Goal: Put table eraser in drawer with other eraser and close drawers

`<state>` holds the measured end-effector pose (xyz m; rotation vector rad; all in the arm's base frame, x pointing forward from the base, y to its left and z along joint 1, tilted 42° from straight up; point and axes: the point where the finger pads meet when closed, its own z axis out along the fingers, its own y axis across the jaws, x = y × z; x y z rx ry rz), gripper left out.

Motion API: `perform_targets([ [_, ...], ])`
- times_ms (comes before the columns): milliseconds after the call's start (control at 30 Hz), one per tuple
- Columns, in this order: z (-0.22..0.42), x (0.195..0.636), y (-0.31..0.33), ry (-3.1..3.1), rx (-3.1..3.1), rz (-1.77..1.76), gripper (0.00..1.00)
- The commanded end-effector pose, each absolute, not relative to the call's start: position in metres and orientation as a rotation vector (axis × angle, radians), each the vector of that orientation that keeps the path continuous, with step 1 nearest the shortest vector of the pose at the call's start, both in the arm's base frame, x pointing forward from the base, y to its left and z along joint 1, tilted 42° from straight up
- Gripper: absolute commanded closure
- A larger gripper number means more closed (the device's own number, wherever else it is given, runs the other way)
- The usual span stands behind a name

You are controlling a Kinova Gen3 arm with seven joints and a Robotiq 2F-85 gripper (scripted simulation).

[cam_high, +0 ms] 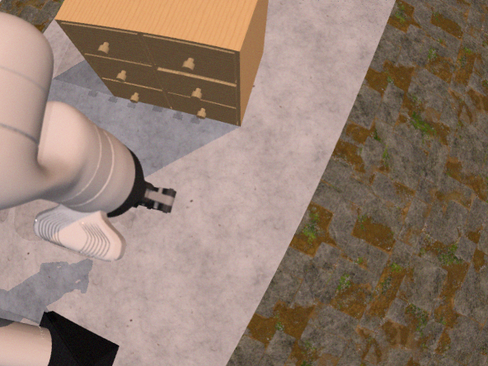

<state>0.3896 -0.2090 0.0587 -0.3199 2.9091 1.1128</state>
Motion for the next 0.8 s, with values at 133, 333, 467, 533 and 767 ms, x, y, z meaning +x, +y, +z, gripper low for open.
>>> perform_targets([
  [133, 0.0591, 0.3872, -0.2091, 2.921, -0.314, 1.120, 1.00],
  [333, 0.0591, 0.3872, -0.2091, 2.921, -0.314, 1.120, 1.00],
  [467, 0.0591, 0.3872, -0.2091, 2.921, -0.314, 1.120, 1.00],
  [533, 0.0591, 0.3872, -0.2091, 2.921, -0.314, 1.120, 1.00],
  [767, 0.0591, 0.3872, -0.2091, 2.921, -0.314, 1.120, 0.00],
])
